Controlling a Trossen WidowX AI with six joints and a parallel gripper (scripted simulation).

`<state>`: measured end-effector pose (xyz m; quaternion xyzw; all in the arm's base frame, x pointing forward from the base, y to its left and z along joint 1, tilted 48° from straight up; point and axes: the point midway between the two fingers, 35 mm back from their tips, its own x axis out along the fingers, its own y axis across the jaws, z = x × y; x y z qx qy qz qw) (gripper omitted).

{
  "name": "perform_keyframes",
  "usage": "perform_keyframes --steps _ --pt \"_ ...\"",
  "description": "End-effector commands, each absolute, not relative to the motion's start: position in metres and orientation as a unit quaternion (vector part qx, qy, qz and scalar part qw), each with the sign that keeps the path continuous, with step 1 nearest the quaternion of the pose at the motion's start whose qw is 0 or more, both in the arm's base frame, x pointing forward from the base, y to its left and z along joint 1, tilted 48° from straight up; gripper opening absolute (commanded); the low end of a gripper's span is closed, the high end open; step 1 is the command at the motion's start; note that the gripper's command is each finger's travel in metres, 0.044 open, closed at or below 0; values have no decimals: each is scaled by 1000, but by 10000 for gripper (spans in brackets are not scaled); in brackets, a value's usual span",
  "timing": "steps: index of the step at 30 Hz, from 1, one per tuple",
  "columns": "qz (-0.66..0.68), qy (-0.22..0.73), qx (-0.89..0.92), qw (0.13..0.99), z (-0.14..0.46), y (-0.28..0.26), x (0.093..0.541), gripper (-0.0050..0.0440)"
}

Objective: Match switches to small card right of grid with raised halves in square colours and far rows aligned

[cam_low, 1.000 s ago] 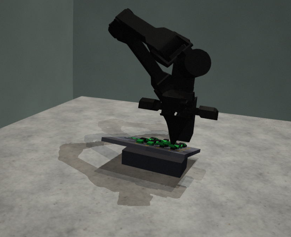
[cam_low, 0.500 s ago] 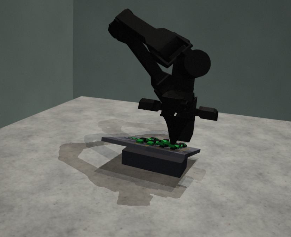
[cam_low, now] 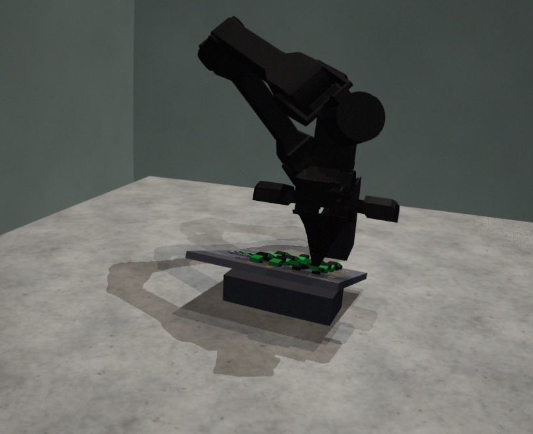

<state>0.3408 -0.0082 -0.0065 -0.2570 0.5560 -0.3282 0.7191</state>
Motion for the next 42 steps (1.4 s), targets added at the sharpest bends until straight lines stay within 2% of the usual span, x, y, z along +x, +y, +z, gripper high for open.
perform_keyframes --steps 1,14,18,23,27,33,42 --pt "-329 556 -260 717 -7 -10 340 0" --pt "-329 556 -260 717 -8 -11 340 0" --pt "-328 555 -258 720 -2 -2 340 0" --pt "-326 547 -264 724 32 39 327 0" --pt "-326 547 -264 724 31 39 325 0" --pt "-326 547 -264 724 17 37 272 0" --pt "-322 537 -269 732 -5 11 276 0"
